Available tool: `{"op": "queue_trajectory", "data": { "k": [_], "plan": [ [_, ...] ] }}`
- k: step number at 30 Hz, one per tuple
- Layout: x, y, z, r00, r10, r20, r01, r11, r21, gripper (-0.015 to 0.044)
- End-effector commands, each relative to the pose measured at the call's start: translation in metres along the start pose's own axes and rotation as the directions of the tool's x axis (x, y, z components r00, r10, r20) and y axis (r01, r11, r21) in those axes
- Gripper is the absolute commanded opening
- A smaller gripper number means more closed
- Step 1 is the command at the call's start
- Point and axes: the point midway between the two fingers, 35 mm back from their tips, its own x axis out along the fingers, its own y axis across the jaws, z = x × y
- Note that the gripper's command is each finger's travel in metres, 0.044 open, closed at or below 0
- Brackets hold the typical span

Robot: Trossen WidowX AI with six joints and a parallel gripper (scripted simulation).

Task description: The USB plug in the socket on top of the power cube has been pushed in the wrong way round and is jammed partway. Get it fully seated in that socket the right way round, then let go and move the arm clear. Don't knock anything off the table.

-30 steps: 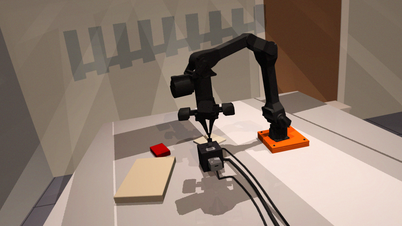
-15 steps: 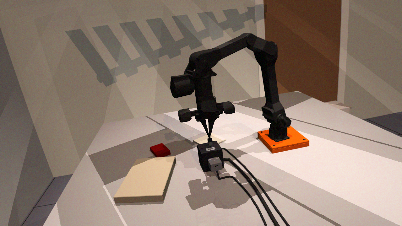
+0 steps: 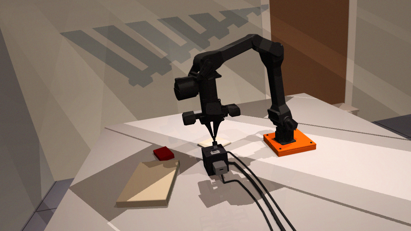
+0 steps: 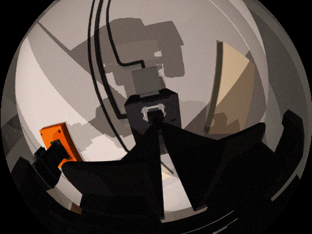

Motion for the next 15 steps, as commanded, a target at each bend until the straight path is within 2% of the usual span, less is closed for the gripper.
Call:
{"op": "queue_trajectory", "data": {
  "k": [1,15],
  "plan": [
    [0.0008,-0.0007,-0.0007,1.0,-0.003,-0.004,0.003,1.0,-0.006,0.0],
    [0.0024,-0.0008,-0.0016,1.0,-0.003,-0.01,0.003,1.0,-0.013,0.0]
  ]
}}
